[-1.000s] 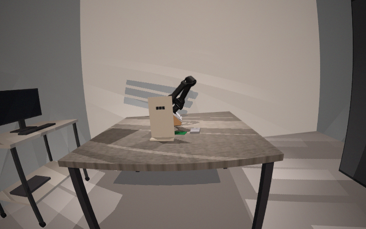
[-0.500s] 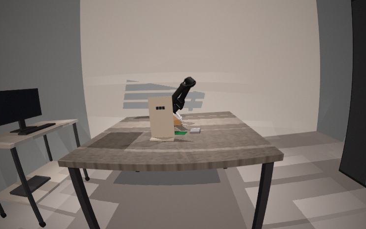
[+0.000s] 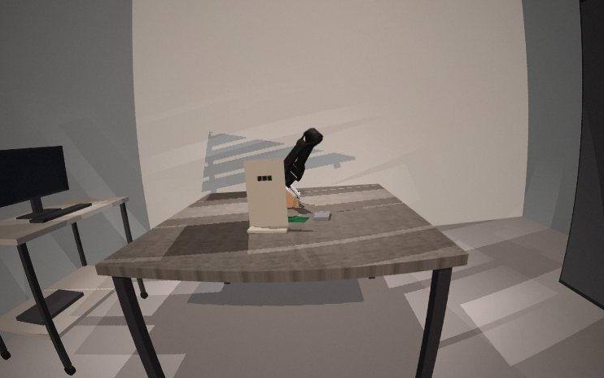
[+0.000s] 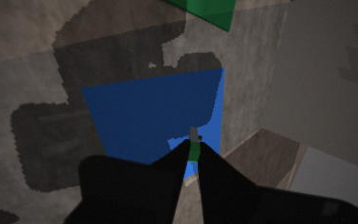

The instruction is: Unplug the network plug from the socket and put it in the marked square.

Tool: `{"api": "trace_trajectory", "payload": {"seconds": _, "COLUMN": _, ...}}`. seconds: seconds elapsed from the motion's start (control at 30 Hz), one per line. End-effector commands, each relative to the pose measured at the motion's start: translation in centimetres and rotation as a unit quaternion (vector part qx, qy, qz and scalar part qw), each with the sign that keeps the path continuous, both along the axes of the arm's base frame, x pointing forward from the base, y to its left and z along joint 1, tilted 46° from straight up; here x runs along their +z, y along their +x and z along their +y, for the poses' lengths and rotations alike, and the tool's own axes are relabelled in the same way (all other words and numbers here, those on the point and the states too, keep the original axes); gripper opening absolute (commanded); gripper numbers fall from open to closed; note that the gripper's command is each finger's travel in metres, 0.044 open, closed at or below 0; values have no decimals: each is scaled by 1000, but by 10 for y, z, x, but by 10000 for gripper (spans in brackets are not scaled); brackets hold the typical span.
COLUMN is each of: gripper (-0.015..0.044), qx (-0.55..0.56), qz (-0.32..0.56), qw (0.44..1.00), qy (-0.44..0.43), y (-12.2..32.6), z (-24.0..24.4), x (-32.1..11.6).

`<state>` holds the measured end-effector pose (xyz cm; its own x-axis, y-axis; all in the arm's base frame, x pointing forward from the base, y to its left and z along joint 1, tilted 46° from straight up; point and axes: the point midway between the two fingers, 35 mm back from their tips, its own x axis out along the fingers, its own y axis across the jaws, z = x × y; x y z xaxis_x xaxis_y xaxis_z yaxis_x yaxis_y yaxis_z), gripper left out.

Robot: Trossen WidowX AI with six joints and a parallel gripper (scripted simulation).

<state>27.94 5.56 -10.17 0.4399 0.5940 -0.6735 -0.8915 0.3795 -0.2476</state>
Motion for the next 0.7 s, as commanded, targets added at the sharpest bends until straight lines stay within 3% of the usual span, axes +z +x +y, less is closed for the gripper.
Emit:
{"api": "trace_trajectory", "payload": {"seconds": 0.0, "gripper": 0, "qx": -3, "qz": 3, "qw": 1000, "qy": -1, "y": -1, "z": 1, "x": -2}}
{"api": "trace_trajectory", "payload": {"seconds": 0.23, "gripper": 0, "qx": 0, "qz": 0, "qw": 1000, "qy": 0, "y": 0, "z": 1, "x": 0}}
{"api": "trace_trajectory", "payload": {"seconds": 0.43, "gripper": 156, "qx": 0, "qz": 0, "qw": 1000, "qy": 0, "y": 0, "z": 1, "x": 0}}
{"api": "trace_trajectory", "payload": {"seconds": 0.67, "gripper": 156, "qx": 0, "qz": 0, "qw": 1000, "qy": 0, "y": 0, "z": 0, "x": 1}}
